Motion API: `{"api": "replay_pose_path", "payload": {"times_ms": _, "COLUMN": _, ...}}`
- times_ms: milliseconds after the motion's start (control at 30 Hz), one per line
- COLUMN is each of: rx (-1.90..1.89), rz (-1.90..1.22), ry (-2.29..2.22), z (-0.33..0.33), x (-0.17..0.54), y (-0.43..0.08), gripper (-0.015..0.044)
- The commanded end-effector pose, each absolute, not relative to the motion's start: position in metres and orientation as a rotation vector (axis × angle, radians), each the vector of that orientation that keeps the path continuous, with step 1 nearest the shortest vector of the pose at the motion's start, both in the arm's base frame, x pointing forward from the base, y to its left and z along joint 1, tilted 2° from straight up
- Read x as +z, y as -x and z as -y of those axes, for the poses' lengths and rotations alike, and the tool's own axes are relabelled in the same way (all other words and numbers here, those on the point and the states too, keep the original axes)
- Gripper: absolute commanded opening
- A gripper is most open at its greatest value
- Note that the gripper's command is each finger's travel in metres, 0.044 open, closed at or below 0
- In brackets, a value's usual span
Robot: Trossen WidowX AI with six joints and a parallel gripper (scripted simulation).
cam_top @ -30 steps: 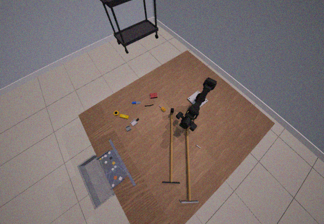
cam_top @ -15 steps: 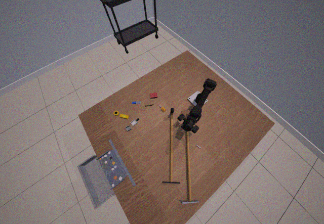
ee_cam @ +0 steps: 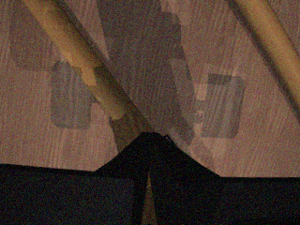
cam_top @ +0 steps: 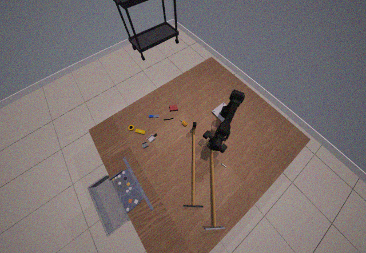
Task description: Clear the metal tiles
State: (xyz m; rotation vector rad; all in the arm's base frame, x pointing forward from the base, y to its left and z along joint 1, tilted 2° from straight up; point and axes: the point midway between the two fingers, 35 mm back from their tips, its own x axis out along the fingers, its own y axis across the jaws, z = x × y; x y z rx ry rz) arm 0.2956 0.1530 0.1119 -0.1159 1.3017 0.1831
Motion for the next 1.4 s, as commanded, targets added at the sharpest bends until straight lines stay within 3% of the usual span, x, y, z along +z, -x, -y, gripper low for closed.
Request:
{"api": "replay_pose_path", "payload": {"times_ms": 0, "rx": 0.178, "rz": -1.309, "ry": 0.117, "z": -0.16, "x": 0.11, "y": -0.295, "gripper": 0.0}}
{"api": "replay_pose_path", "payload": {"times_ms": 1367, "rx": 0.181, "rz": -1.306, "ry": 0.113, "z": -0.221, "x": 0.111, "y": -0.275, "gripper": 0.0}}
